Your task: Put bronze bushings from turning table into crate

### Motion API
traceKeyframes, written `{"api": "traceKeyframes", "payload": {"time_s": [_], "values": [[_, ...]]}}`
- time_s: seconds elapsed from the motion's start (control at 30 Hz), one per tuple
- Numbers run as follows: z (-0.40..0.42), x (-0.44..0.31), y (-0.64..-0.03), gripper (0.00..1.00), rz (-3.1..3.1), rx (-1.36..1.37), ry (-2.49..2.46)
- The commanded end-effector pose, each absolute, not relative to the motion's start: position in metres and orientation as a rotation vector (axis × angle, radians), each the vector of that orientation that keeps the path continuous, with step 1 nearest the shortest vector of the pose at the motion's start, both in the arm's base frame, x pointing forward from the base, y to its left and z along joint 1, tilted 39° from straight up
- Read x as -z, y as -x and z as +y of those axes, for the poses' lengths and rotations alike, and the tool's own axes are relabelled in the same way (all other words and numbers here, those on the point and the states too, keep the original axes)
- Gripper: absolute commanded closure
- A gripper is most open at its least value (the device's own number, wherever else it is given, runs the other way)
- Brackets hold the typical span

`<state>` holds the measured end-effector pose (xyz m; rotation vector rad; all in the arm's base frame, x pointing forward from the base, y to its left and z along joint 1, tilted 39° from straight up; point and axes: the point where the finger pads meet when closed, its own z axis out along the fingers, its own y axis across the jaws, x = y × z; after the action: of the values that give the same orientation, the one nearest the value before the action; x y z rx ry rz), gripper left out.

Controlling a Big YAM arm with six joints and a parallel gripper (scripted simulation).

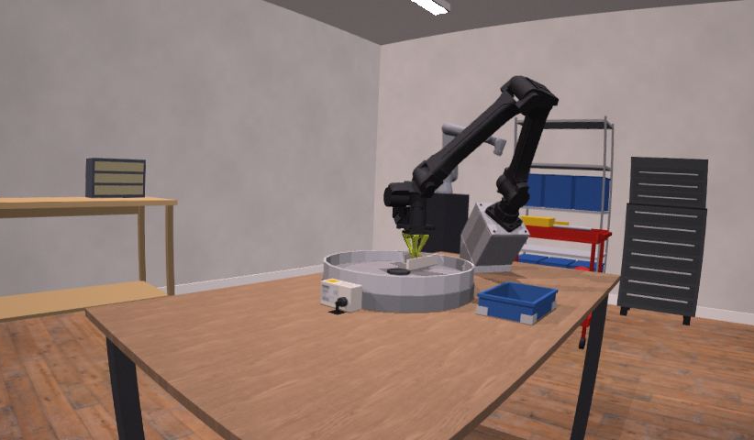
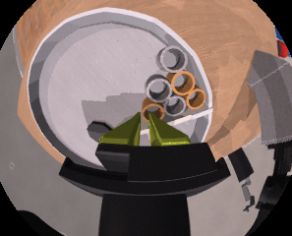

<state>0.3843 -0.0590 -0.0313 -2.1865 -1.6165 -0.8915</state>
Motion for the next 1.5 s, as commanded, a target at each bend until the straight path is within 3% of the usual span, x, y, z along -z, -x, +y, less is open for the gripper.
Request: {"api": "traceKeyframes", "payload": {"time_s": [0.0,1.47], "values": [[-0.0572,0.0327,-0.3907,0.88,-1.626,0.895,2.189],[-0.0541,0.0363,-0.3932,0.88,-1.629,0.902,2.194]]}}
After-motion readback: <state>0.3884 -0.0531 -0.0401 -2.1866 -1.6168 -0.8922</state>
